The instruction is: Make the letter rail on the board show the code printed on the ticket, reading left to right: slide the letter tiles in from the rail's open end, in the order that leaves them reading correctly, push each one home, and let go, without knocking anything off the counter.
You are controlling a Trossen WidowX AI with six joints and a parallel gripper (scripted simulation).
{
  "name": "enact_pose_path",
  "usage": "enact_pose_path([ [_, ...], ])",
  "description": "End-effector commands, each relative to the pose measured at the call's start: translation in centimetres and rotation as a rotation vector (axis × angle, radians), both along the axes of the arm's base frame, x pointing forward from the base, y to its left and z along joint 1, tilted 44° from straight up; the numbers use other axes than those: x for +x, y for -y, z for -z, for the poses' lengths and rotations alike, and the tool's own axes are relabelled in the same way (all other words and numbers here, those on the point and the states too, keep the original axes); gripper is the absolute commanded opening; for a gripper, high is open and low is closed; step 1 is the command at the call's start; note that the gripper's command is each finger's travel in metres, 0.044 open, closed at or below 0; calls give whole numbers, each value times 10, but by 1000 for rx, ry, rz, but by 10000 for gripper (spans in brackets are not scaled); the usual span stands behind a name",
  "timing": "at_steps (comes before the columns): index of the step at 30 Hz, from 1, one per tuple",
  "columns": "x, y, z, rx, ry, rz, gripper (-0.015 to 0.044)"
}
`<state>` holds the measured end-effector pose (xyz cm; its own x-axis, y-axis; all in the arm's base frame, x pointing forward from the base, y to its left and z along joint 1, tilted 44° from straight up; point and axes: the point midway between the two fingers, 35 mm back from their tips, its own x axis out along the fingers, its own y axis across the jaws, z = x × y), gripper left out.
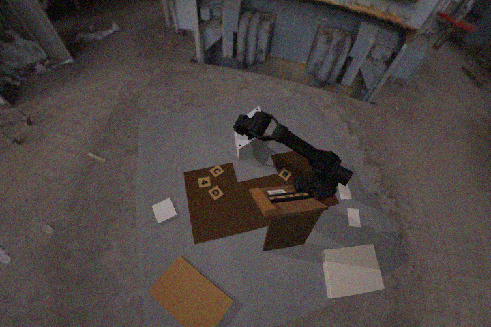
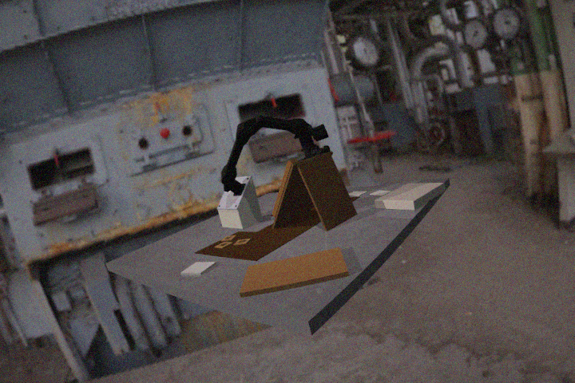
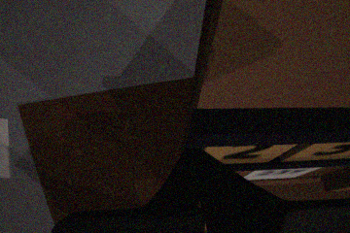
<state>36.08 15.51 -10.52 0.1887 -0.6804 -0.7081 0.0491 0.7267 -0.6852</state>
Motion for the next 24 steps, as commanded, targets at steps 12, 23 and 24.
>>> enact_pose_path([
  [12, 3, 1, -10, 2, 5, -7, 0],
  [23, 3, 4, -12, 1, 5, -7, 0],
  [24, 3, 4, -12, 1, 5, -7, 0],
])
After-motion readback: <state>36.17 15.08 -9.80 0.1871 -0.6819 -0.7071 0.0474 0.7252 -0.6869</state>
